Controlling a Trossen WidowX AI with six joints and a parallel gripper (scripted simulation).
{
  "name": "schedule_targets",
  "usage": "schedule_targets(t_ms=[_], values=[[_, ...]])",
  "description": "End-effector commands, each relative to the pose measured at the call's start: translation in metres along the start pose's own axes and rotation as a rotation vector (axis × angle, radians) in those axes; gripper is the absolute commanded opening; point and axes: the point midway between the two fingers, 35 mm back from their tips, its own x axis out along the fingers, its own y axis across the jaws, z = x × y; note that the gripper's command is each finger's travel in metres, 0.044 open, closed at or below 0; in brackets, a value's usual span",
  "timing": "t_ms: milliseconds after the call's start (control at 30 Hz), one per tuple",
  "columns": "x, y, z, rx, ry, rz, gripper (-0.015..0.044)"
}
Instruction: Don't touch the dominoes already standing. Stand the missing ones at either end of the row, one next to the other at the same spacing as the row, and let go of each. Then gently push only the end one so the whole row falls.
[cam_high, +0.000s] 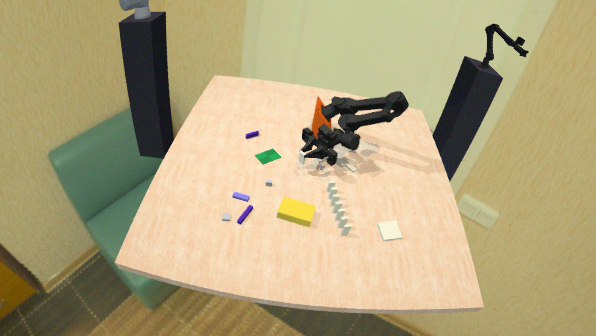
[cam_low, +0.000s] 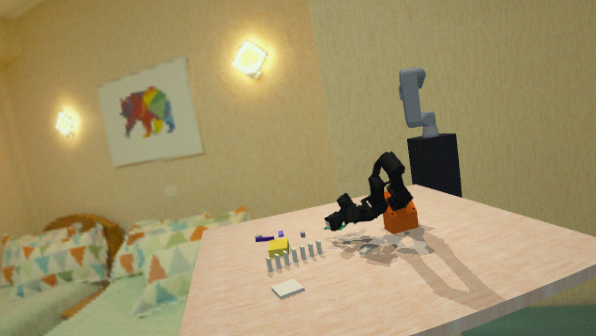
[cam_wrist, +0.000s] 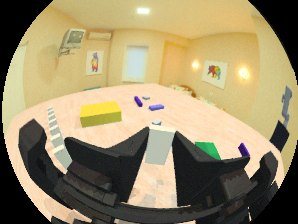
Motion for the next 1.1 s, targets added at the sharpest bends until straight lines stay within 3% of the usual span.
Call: schedule_targets(t_ms=[0, 900, 1067], values=[[0.001, 0.000, -0.010, 0.001, -0.003, 0.002, 0.0107], [0.003, -0.008, -0.045, -0.005, -0.017, 0.016, 0.0107], [0.003, -0.008, -0.045, -0.005, -0.017, 0.016, 0.0238]])
